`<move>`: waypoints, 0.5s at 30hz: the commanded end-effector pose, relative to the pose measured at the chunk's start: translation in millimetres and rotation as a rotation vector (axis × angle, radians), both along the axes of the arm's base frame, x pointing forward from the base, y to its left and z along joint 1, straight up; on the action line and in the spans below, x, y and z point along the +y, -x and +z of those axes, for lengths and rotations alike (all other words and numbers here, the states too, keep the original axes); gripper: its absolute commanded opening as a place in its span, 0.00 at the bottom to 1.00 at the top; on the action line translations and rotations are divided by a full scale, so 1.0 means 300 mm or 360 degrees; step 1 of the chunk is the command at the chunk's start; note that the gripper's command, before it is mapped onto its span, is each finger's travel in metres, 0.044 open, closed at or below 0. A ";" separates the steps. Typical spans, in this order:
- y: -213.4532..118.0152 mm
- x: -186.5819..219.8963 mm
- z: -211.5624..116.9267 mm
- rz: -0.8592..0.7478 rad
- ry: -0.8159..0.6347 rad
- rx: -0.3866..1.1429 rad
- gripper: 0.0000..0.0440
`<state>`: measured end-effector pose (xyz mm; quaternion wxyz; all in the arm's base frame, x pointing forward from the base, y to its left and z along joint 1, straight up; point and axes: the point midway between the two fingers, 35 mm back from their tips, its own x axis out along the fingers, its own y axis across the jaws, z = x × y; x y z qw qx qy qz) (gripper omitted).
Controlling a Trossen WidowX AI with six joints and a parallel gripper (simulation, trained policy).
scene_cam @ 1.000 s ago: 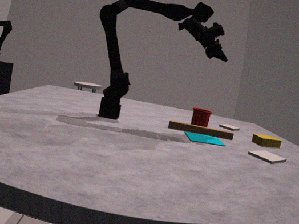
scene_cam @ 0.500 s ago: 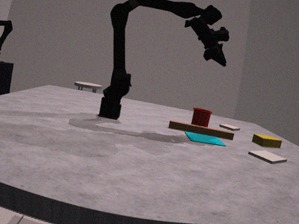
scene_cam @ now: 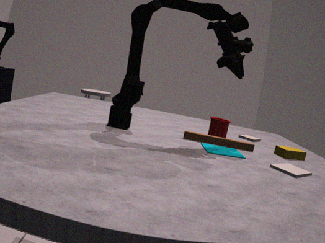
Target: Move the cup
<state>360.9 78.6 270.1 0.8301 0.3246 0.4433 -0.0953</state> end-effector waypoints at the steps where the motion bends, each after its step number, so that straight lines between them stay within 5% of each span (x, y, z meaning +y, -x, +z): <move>1: 0.002 0.002 -0.017 -0.0046 -0.0019 0.0084 0.26; 15: 0.027 -0.015 -0.135 -0.0165 0.0028 0.0439 0.26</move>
